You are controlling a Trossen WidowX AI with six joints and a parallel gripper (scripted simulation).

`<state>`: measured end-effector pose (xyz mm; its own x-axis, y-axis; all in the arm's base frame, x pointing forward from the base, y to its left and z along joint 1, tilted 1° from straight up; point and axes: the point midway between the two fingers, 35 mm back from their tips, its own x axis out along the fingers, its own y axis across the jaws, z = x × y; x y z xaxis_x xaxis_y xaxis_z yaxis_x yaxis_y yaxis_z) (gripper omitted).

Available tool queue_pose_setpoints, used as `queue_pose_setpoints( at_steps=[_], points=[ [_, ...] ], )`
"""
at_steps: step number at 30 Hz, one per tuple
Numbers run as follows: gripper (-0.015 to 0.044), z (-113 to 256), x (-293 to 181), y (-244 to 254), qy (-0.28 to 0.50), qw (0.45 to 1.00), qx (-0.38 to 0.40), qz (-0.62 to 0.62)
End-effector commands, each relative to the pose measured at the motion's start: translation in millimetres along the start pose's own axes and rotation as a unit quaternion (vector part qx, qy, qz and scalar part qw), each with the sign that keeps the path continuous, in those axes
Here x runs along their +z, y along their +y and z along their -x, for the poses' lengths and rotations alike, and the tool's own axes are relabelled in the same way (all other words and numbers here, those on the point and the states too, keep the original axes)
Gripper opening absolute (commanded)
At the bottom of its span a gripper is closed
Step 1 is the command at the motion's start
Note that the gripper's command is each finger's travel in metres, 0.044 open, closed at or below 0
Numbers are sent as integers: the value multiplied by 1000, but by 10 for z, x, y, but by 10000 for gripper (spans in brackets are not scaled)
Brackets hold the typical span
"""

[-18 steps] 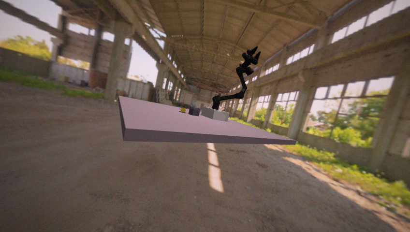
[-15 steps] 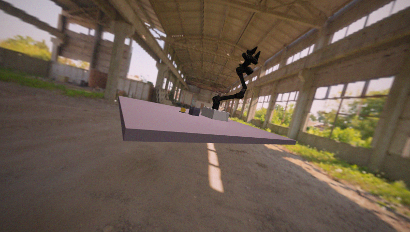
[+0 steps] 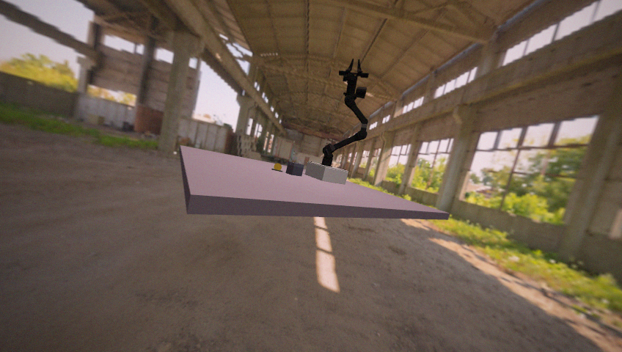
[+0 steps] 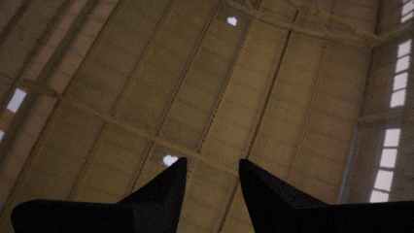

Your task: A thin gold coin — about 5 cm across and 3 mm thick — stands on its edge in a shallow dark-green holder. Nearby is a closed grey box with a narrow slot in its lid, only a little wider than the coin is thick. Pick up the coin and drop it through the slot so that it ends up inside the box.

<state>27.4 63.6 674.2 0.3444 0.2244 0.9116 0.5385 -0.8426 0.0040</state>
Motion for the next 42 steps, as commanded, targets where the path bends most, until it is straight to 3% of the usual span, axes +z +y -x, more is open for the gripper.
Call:
queue_pose_setpoints(
  at_steps=[1,7,13,16,29,42],
  points=[
    [161,-11,61,695,6,987,86,-136],
    [161,106,388,1673,22,930,201,-308],
    [161,212,633,2099,31,887,258,-383],
    [161,357,894,2498,47,831,319,-453],
    [161,1470,2395,3718,160,489,569,-641],
    [161,3124,3770,3812,342,111,749,-557]
  ],
)
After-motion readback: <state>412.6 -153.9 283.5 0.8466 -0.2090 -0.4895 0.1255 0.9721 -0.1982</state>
